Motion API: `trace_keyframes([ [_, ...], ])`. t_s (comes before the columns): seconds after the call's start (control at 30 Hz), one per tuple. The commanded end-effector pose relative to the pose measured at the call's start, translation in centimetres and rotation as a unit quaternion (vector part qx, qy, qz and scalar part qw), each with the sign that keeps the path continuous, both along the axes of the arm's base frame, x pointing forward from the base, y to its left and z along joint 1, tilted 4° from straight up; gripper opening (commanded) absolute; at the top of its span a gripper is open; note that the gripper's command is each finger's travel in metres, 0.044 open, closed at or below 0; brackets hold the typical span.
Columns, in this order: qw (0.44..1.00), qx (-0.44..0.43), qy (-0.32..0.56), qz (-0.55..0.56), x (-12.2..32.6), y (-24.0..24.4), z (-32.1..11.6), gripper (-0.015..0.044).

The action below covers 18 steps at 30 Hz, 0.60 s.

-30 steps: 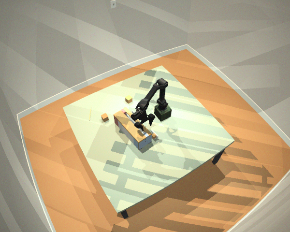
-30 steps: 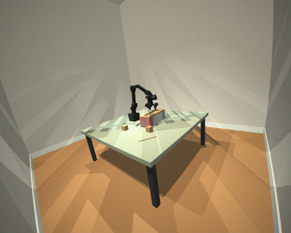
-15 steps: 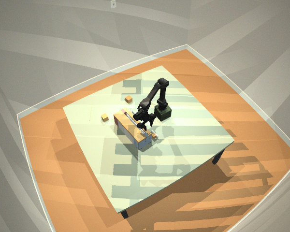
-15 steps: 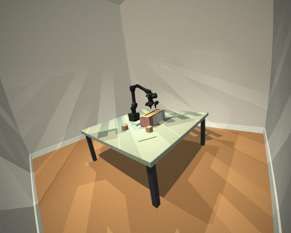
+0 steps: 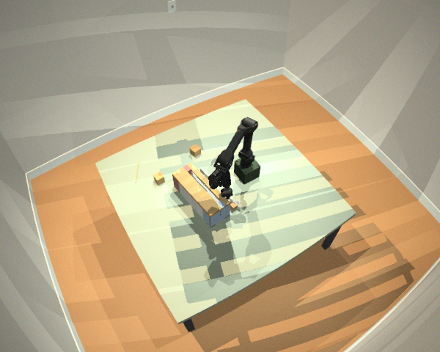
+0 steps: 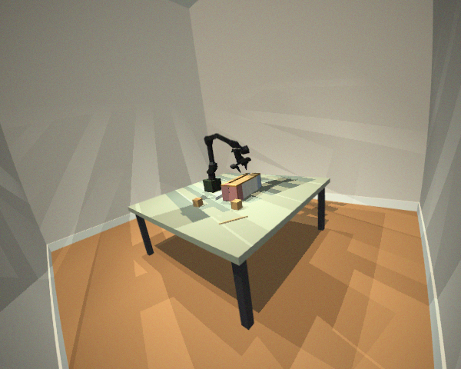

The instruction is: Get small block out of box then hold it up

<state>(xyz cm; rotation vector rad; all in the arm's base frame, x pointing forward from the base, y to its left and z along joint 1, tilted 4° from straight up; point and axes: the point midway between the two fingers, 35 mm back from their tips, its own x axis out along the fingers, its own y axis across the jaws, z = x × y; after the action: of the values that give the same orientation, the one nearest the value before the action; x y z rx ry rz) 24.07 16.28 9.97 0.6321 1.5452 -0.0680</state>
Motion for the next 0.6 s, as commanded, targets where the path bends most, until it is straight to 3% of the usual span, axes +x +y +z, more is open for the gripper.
trace_keyframes([
  [0.0, 0.886, -0.083, -0.174, 0.422, -1.41, 0.33, -0.12, 0.0285],
  [0.23, 0.783, -0.118, -0.223, 0.568, -1.77, 0.45, -0.07, 0.0285],
  [0.57, 0.590, -0.162, -0.269, 0.744, -2.32, 0.63, 0.05, 0.0285],
])
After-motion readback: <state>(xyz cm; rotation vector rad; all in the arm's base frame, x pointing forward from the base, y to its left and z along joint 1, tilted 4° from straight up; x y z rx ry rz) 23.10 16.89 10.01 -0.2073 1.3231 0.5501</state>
